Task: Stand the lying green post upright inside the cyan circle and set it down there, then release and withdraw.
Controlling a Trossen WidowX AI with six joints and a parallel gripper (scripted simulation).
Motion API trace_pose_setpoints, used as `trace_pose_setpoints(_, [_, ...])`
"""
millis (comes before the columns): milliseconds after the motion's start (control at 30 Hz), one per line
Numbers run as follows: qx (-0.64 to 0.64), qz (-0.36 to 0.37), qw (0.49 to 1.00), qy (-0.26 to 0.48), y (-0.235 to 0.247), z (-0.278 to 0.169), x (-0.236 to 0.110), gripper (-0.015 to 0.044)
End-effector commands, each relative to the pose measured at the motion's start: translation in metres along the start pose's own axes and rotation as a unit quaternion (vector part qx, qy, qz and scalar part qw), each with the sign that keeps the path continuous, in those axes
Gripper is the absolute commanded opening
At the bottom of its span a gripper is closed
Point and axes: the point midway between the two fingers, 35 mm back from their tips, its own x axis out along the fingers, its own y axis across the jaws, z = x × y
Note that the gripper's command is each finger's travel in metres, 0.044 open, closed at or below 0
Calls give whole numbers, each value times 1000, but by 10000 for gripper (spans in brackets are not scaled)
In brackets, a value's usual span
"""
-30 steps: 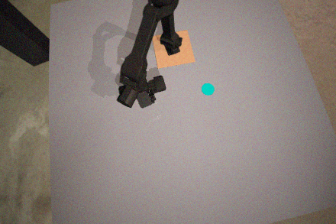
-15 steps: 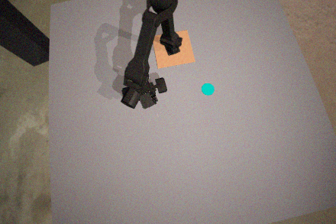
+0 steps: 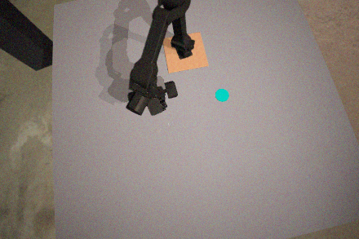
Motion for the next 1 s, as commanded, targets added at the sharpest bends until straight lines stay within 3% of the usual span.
trace_pose_setpoints(0, [-2,-2,1000,-1,-1,1,-12,23])
trace_pose_setpoints(767, [-2,-2,1000,-1,2,-3,-85,23])
trace_pose_setpoints(967, [-10,-2,1000,-1,7,-1,-90,23])
